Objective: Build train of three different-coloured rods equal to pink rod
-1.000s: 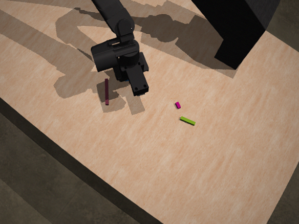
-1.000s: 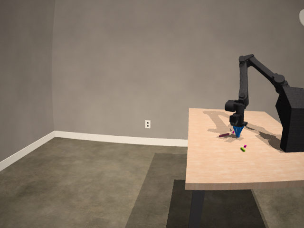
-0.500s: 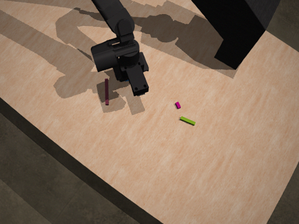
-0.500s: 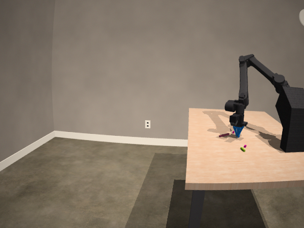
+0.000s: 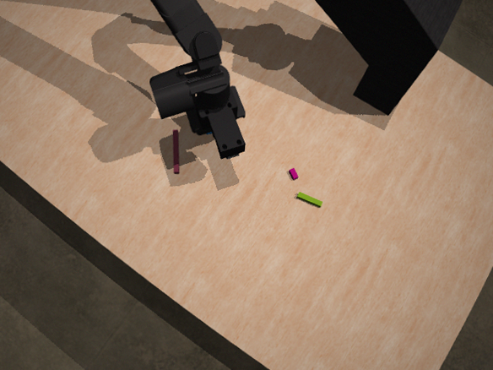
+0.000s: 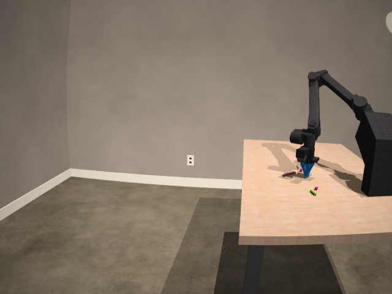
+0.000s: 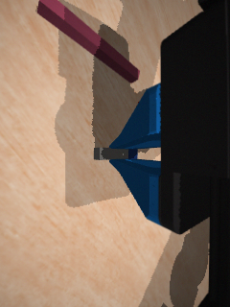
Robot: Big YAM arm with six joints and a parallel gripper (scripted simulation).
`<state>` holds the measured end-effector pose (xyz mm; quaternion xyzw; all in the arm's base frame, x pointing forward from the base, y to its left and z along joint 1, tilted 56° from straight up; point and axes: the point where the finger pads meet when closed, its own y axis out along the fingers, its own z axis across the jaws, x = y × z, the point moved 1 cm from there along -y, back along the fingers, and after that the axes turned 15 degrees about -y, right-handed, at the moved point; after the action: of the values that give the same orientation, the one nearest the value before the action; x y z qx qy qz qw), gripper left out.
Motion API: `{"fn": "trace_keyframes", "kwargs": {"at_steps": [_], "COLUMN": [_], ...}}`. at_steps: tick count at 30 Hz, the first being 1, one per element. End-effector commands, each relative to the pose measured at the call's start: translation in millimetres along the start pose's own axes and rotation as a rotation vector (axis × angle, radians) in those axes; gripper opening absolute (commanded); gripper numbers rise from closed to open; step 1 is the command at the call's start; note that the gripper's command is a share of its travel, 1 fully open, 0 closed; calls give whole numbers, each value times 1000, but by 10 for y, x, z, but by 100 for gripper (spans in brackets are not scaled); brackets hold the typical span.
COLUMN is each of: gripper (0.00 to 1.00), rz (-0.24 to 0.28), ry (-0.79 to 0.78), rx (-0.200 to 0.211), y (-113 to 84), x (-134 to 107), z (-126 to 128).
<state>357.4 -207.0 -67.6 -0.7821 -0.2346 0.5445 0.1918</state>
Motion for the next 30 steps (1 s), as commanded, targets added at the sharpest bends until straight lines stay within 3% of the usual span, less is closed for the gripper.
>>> {"fn": "trace_keyframes", "kwargs": {"at_steps": [1, 6, 10, 17, 30], "gripper": [4, 12, 12, 23, 23], "rz": [-4, -4, -4, -4, -8], "ry": [-5, -5, -5, -5, -6], "rx": [-4, -4, -4, -4, -10], "y": [3, 3, 3, 3, -59], "x": [13, 13, 13, 13, 24], "z": [-6, -6, -6, -6, -25]}}
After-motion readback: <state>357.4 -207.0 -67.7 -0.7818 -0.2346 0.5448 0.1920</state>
